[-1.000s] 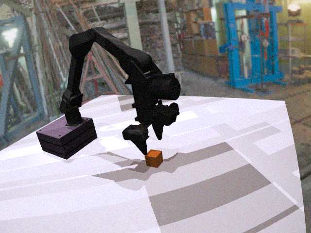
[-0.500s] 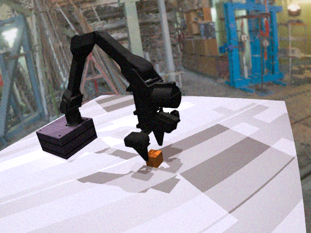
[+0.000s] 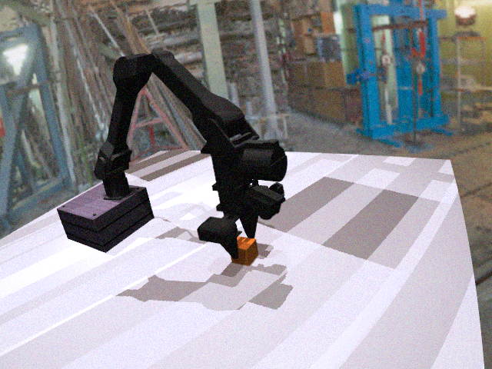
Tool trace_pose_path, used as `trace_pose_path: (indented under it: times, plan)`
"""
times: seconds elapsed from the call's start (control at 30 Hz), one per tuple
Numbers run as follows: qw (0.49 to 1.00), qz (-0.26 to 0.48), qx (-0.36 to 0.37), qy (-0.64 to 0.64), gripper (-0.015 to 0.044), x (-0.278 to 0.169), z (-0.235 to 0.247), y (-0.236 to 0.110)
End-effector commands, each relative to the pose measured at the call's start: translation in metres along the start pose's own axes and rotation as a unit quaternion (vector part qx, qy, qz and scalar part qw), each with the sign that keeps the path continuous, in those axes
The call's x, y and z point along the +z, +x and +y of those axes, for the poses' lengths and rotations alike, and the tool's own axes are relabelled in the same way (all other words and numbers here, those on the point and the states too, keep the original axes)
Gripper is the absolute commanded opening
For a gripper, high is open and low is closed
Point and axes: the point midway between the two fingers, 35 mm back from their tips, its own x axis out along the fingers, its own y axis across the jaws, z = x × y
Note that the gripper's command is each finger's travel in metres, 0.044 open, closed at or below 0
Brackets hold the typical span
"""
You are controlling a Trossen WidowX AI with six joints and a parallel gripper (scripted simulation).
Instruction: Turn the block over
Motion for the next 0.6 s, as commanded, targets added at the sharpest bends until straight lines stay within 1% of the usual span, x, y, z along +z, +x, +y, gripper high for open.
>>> trace_pose_path:
  times: [0.0, 0.07, 0.57]
  plan:
    - [1.0, 0.001, -0.003, 0.001, 0.023, -0.0012, -0.0007, 0.0015]
    - [1.0, 0.001, -0.003, 0.001, 0.0177, -0.0012, -0.0007, 0.0015]
    - [1.0, 0.001, -0.003, 0.001, 0.0078, -0.0012, -0.0007, 0.0015]
